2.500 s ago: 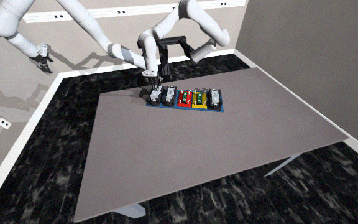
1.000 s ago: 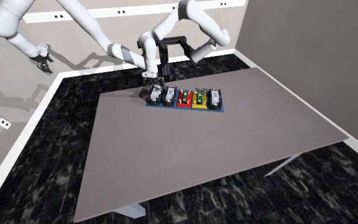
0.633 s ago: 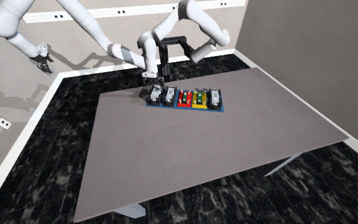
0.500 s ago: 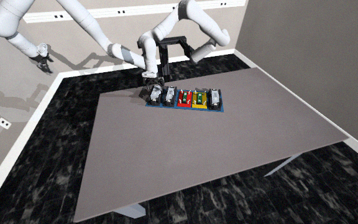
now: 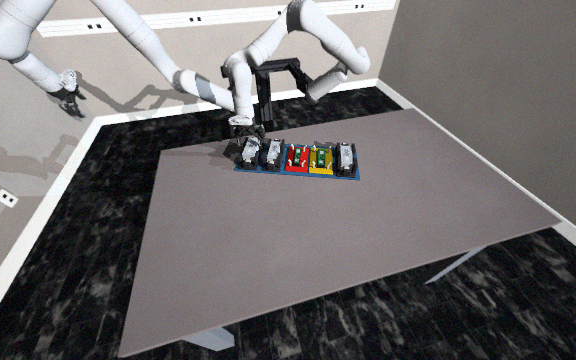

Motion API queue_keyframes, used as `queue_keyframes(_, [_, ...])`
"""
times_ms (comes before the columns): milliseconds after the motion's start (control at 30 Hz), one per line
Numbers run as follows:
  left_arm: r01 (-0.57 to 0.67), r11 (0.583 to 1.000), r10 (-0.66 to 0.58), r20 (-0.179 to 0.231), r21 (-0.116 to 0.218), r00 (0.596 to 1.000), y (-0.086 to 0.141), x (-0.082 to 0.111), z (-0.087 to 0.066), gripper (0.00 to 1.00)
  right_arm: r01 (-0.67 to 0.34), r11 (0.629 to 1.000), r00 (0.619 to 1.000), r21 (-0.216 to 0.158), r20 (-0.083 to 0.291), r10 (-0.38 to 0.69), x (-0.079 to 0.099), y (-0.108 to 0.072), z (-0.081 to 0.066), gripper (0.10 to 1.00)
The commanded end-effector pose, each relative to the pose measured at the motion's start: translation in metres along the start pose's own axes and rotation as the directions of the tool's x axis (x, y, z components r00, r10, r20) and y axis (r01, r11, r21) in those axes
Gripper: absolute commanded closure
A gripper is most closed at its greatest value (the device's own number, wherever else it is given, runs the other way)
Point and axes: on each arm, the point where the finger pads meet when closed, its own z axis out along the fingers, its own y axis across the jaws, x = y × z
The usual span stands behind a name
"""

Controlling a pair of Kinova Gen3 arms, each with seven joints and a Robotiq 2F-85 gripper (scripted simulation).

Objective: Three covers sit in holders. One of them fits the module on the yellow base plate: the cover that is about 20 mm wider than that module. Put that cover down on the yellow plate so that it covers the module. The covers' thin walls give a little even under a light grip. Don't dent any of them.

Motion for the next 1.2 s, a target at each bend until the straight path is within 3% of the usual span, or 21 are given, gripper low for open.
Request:
queue_keyframes(0, [-0.004,1.0,0.004,-0.001,0.001,1.0,-0.0016,0.0006,0.0015,0.002,-0.001,1.0,1.0,0.0,0.001,0.001,-0.0003,-0.0004,-0.0004,0.1])
queue_keyframes(1167, [-0.004,1.0,0.004,-0.001,0.001,1.0,0.0,0.0007,0.0085,0.002,-0.001,1.0,1.0,0.0,0.001,0.001,-0.0003,-0.0004,-0.0004,0.1])
